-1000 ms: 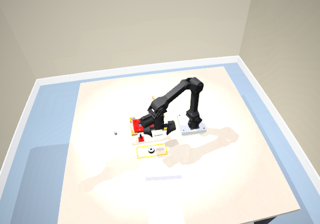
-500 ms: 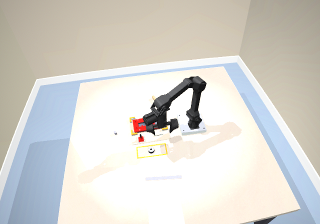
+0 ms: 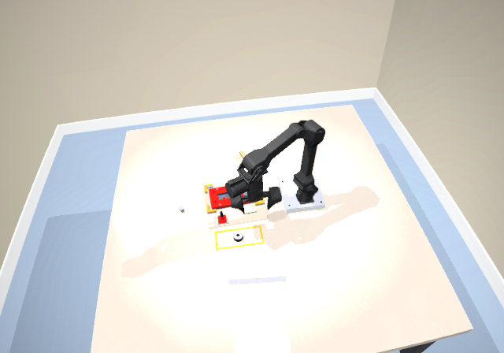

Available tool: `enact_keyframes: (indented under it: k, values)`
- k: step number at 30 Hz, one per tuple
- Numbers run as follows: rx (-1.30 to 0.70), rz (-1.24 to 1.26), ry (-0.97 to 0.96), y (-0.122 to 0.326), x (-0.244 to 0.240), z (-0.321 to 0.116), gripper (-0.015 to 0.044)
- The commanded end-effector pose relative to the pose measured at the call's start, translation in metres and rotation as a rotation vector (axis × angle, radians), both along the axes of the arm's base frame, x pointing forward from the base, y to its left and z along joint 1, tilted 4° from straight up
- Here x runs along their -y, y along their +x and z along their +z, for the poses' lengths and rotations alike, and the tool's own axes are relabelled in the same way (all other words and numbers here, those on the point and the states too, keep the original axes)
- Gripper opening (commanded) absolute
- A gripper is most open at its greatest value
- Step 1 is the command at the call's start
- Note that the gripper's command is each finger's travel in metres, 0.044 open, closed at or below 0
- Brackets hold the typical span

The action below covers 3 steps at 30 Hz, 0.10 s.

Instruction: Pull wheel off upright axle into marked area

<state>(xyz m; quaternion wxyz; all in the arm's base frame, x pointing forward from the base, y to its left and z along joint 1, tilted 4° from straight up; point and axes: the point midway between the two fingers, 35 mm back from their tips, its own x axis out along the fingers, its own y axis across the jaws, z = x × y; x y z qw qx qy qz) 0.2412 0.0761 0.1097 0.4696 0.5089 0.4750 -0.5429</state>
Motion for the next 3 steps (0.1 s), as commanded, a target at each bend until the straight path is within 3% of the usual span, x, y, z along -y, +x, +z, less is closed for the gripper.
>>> enact_keyframes:
  k: [1, 3]
  values:
    - [-0.004, -0.004, 0.001, -0.0017, 0.0, -0.0002, 0.044]
    - [-0.004, -0.004, 0.001, -0.0017, 0.0, -0.0002, 0.044]
